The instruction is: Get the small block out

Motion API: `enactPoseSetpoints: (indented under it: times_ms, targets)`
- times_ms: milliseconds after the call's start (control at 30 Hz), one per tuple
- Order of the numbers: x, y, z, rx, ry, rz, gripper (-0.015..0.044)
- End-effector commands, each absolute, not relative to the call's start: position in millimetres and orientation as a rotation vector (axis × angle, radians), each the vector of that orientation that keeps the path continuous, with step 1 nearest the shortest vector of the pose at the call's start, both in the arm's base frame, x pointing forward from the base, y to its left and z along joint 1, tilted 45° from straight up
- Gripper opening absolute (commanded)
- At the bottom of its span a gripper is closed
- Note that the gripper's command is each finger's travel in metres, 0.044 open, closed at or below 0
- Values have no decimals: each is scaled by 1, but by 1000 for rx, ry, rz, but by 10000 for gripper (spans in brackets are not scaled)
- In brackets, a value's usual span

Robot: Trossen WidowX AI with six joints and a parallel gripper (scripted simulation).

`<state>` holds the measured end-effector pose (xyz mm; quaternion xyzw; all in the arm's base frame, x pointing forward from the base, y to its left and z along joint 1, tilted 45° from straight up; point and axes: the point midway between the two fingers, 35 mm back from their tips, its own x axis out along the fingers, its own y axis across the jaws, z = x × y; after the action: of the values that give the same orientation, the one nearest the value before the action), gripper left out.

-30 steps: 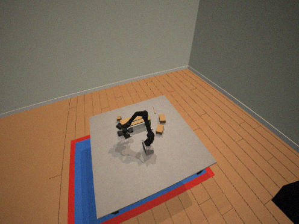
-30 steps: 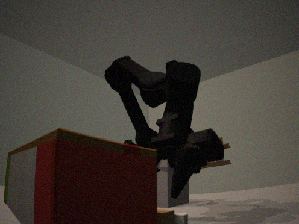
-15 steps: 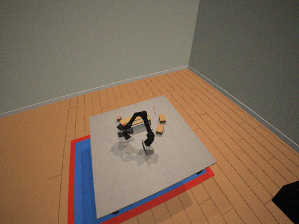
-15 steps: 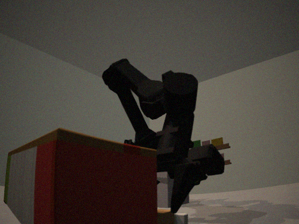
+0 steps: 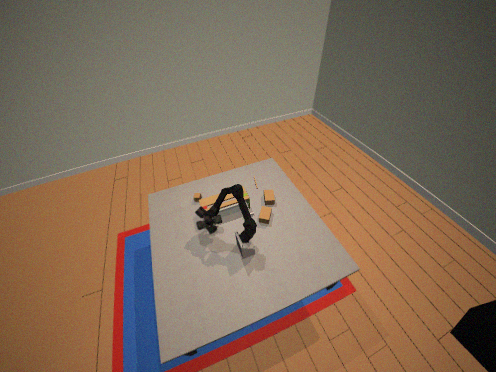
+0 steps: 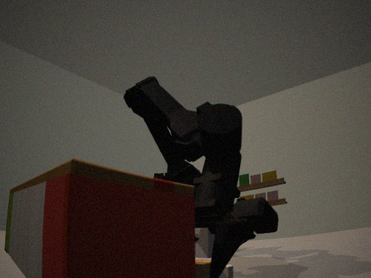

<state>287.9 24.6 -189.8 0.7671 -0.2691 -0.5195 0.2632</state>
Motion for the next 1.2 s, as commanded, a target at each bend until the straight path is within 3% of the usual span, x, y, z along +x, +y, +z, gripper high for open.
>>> enactPoseSetpoints:
  times_ms: [0,167,267,333,833,1167]
  targets:
    - [287,22,-191,2066,-725,-1402,206]
    - [287,22,-191,2066,-725,-1402,75]
    - [287,22,-191,2066,-725,-1402,55]
    - [288,25,-189,2067,-725,-1402,3]
    - [293,67,-146,2073,-723,-1408,0]
    - [285,83,-113,2016,-537,-1439,0]
